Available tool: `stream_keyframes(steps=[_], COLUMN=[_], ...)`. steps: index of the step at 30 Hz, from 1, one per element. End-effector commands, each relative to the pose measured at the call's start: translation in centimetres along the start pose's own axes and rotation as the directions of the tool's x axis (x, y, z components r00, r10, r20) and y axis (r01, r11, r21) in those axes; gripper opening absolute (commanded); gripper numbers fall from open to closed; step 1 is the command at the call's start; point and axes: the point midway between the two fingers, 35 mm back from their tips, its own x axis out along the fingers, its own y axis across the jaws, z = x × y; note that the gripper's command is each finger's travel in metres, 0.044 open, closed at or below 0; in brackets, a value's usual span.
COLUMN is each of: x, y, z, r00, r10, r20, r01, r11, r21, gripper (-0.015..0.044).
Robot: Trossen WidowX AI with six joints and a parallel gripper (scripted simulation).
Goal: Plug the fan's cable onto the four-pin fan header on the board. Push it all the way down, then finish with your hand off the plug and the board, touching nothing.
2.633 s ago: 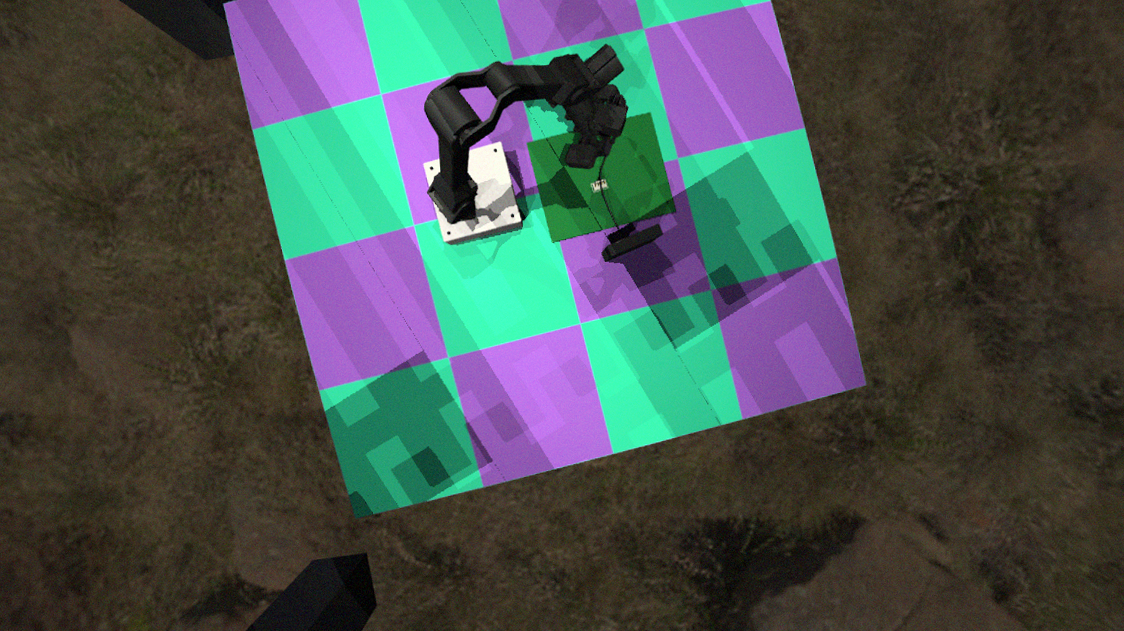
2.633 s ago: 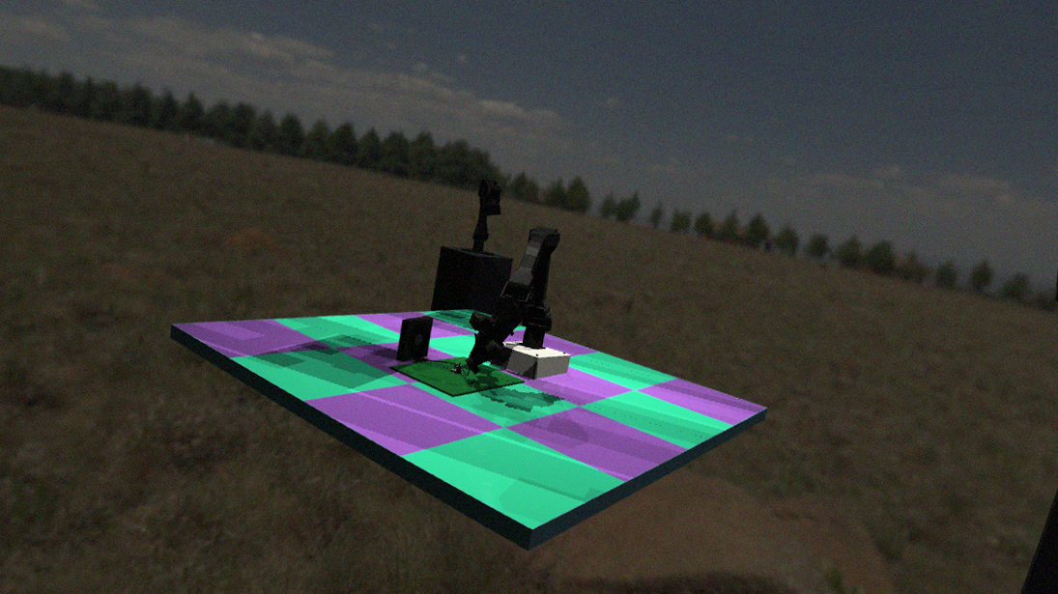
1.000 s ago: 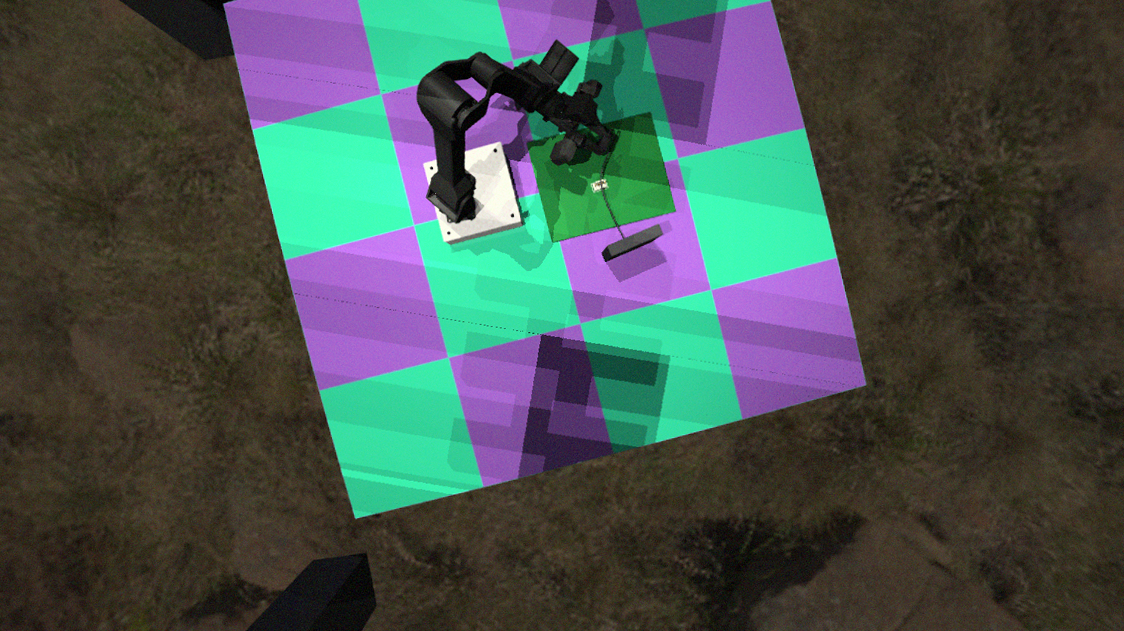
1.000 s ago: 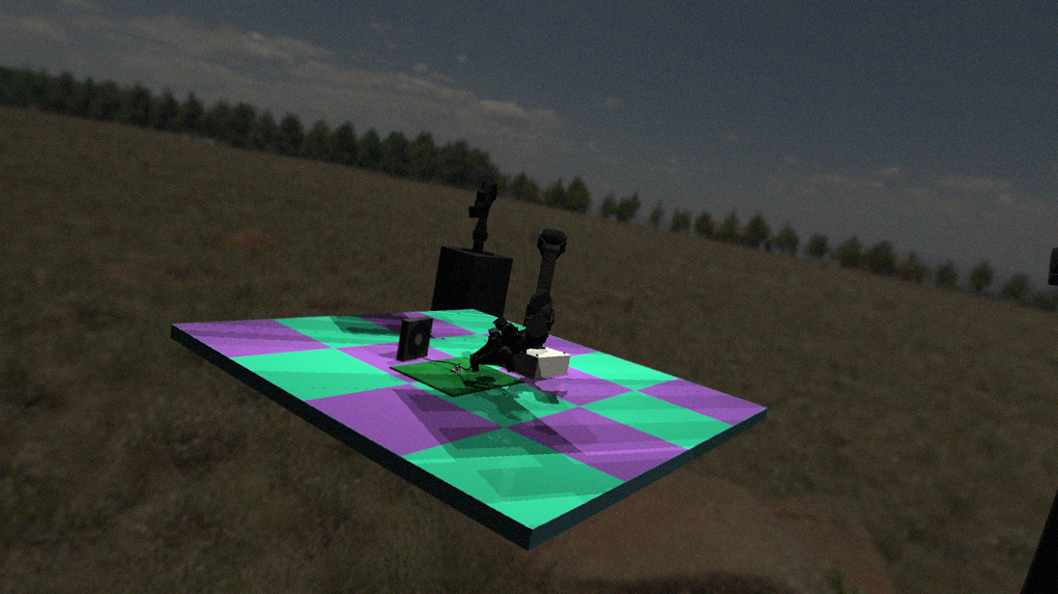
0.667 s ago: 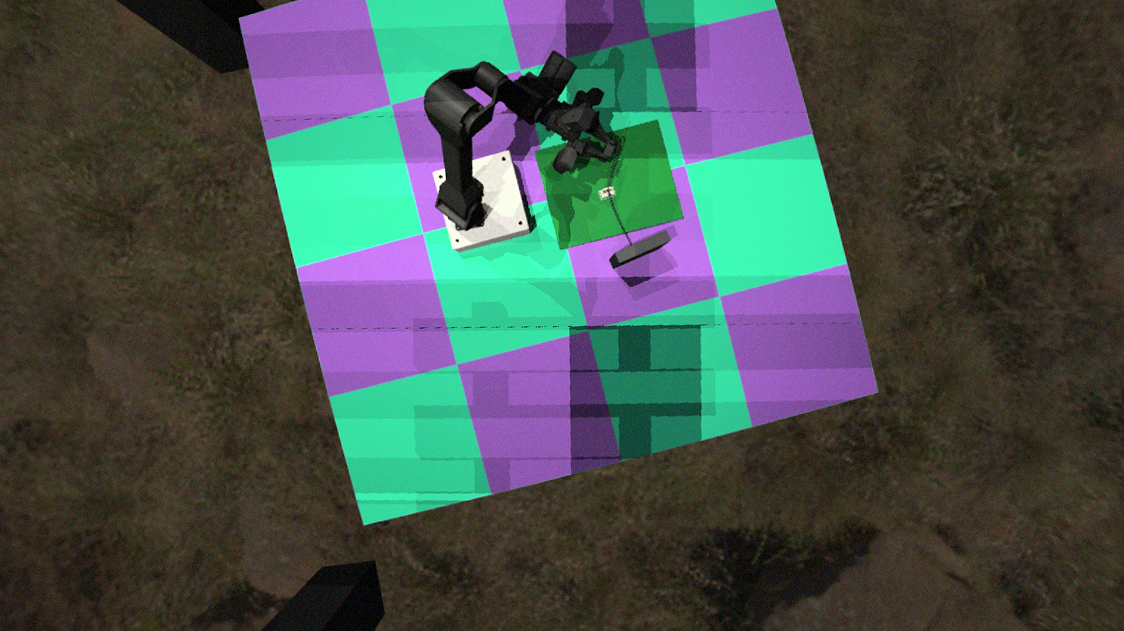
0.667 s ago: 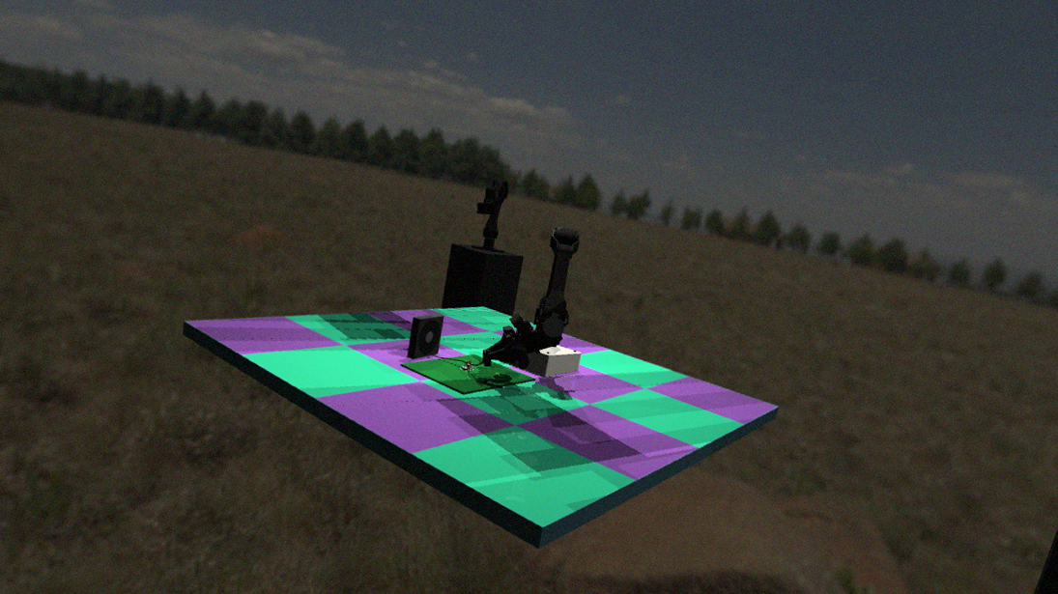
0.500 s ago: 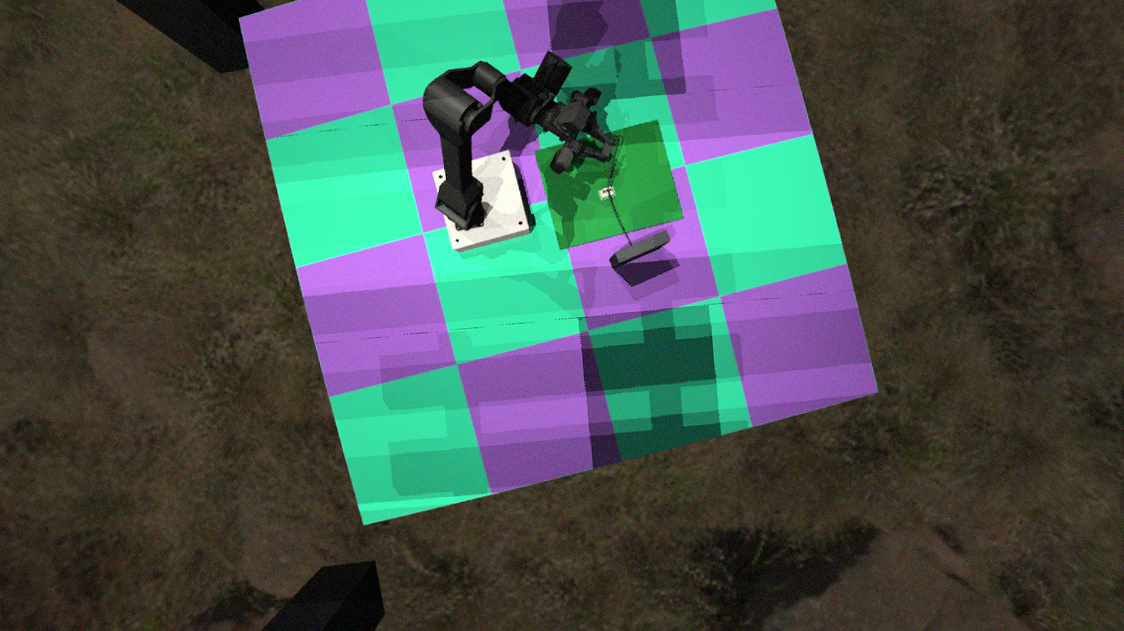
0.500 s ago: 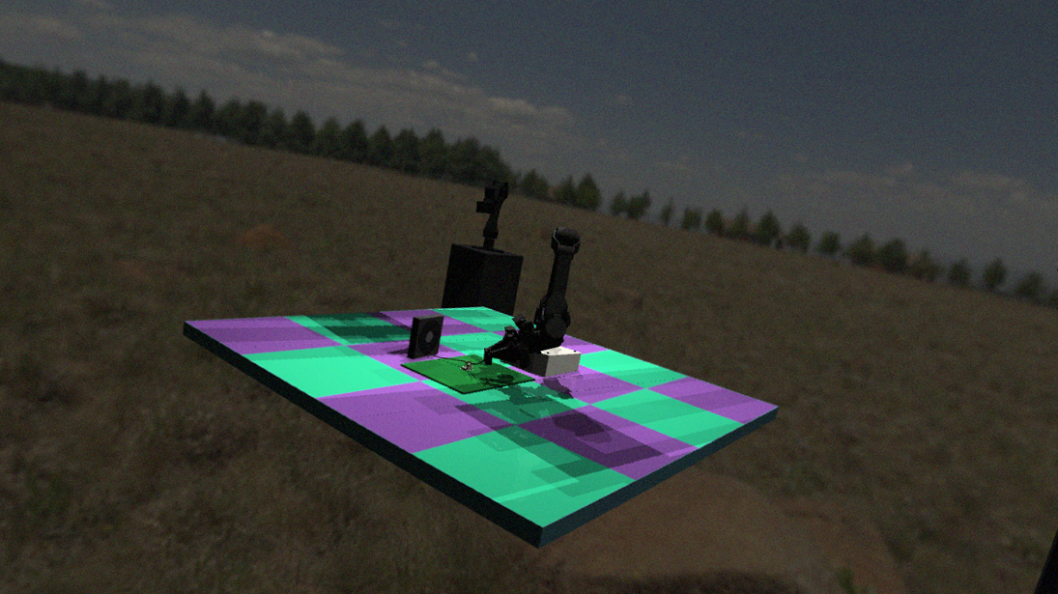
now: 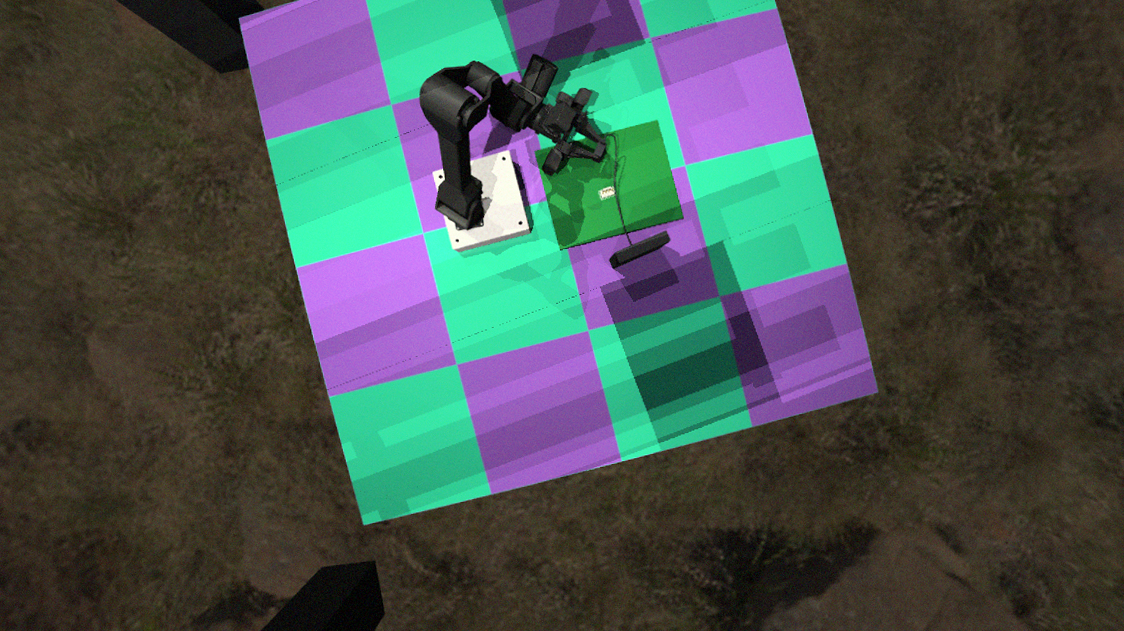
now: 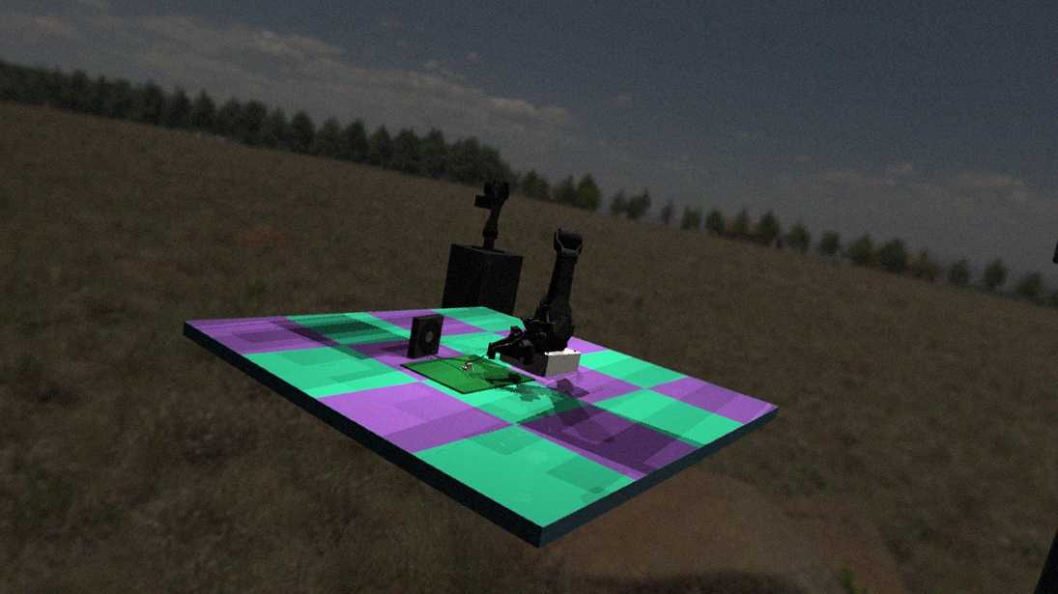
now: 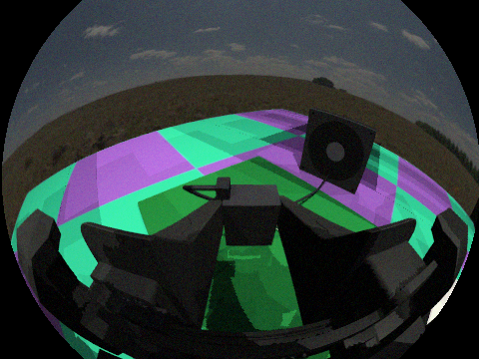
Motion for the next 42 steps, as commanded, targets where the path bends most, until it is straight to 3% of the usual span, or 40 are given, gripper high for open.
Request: stream_keyframes(steps=[1, 42], x=[-0.4, -0.2], y=[-0.5, -0.6], z=[0.1, -0.1], r00=[0.999, 1.000], r10=[-0.006, -0.005], r20=[0.033, 0.025], r01=[0.006, 0.005], r11=[1.000, 1.000], r21=[0.014, 0.008], gripper=[0.0000, 0.0000])
